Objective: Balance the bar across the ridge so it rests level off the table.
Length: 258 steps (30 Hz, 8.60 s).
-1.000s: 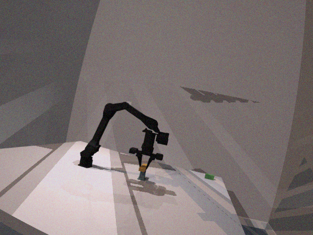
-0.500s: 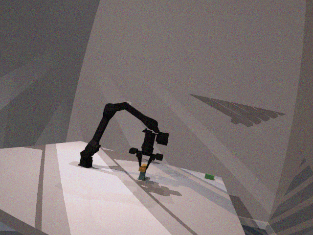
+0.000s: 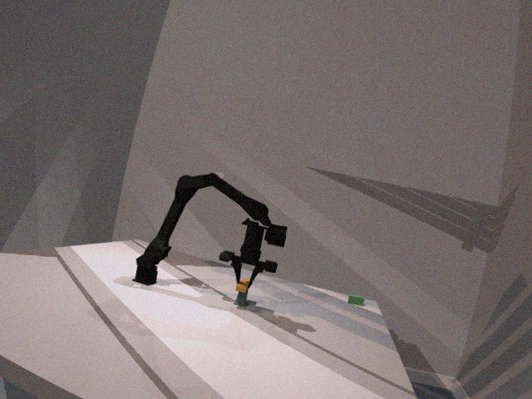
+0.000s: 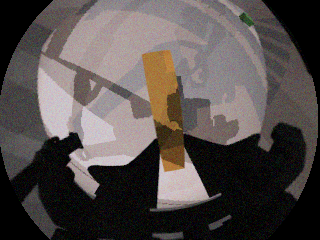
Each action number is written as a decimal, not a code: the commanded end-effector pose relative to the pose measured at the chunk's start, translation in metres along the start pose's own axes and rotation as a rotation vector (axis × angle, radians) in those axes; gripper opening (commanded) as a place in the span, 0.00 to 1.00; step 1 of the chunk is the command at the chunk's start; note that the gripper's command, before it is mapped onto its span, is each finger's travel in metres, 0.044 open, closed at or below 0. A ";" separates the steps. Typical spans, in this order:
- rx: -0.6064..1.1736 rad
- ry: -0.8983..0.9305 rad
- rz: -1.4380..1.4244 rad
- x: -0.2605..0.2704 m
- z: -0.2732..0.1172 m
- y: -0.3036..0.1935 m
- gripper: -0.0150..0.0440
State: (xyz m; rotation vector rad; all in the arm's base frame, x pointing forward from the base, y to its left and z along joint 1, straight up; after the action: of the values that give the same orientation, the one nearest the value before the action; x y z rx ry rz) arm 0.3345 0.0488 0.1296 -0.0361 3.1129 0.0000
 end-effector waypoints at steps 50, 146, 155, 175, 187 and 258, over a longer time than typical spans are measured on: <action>-0.004 0.002 -0.003 0.001 0.005 0.000 0.25; -0.004 0.002 -0.003 0.000 0.002 0.000 0.25; -0.004 0.002 -0.003 0.000 0.002 0.000 0.25; -0.004 0.002 -0.003 0.000 0.002 0.000 0.25; -0.001 -0.001 0.000 0.000 0.001 -0.001 0.25; -0.001 -0.001 0.000 0.000 0.001 -0.001 0.55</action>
State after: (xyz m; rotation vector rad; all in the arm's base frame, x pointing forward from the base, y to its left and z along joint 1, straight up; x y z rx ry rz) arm 0.3348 0.0482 0.1283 -0.0356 3.1120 0.0009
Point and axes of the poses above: the point midway between the two fingers, 35 mm back from their tips, its own z axis out along the fingers, its own x axis across the jaws, y = z × x, the point moved 2 cm from there along -z, back along the fingers, and after that the axes turned 5 degrees about z, right-handed, at the moved point
